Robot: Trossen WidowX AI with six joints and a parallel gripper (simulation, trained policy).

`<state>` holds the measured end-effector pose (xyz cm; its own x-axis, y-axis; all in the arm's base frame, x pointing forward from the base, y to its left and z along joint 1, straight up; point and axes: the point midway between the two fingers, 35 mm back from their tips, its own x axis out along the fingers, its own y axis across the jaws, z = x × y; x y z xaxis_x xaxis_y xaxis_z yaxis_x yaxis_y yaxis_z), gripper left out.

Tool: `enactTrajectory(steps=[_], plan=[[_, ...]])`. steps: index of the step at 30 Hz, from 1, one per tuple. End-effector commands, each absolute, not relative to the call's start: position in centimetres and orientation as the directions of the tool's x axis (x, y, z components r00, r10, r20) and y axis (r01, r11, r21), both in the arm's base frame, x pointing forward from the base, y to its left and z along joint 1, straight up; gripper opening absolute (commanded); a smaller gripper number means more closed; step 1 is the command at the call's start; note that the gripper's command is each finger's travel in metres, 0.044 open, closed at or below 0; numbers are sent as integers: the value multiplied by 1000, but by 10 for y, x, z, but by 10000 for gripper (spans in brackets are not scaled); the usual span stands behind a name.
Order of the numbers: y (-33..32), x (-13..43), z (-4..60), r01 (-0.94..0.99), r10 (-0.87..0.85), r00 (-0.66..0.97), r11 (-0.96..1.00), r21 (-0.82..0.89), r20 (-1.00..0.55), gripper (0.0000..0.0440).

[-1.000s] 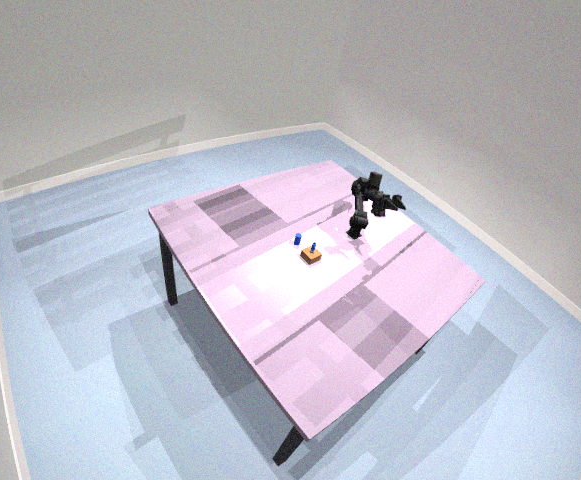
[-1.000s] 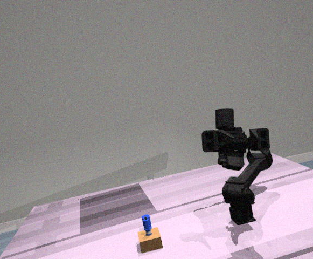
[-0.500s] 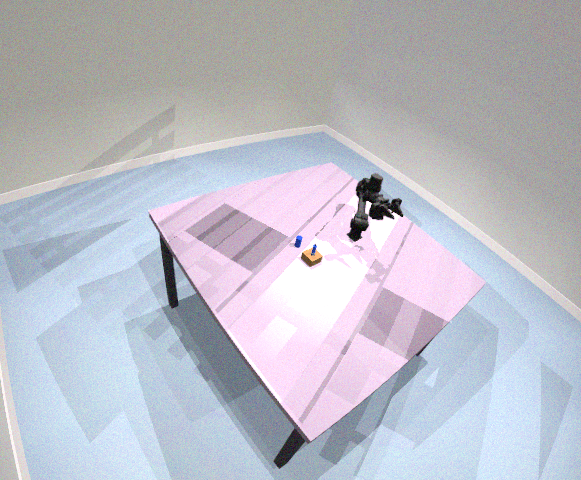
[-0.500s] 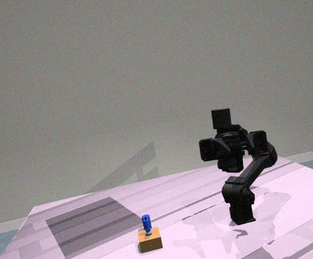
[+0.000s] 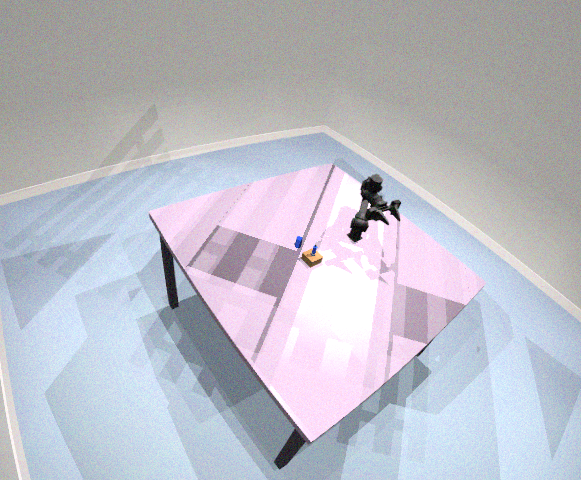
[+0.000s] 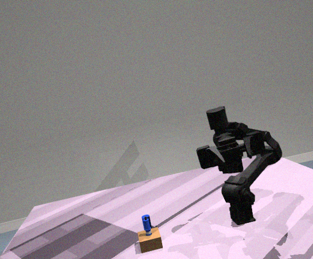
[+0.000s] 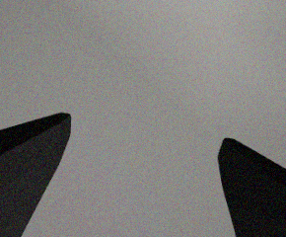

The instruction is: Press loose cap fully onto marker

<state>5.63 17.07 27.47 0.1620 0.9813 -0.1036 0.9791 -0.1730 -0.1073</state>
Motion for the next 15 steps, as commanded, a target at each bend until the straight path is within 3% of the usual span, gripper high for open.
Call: enactTrajectory(steps=[1, 15], plan=[[170, 58, 272, 974, 977, 167, -184, -131, -130, 323], [163, 70, 257, 923, 943, 210, -279, -266, -259, 323]])
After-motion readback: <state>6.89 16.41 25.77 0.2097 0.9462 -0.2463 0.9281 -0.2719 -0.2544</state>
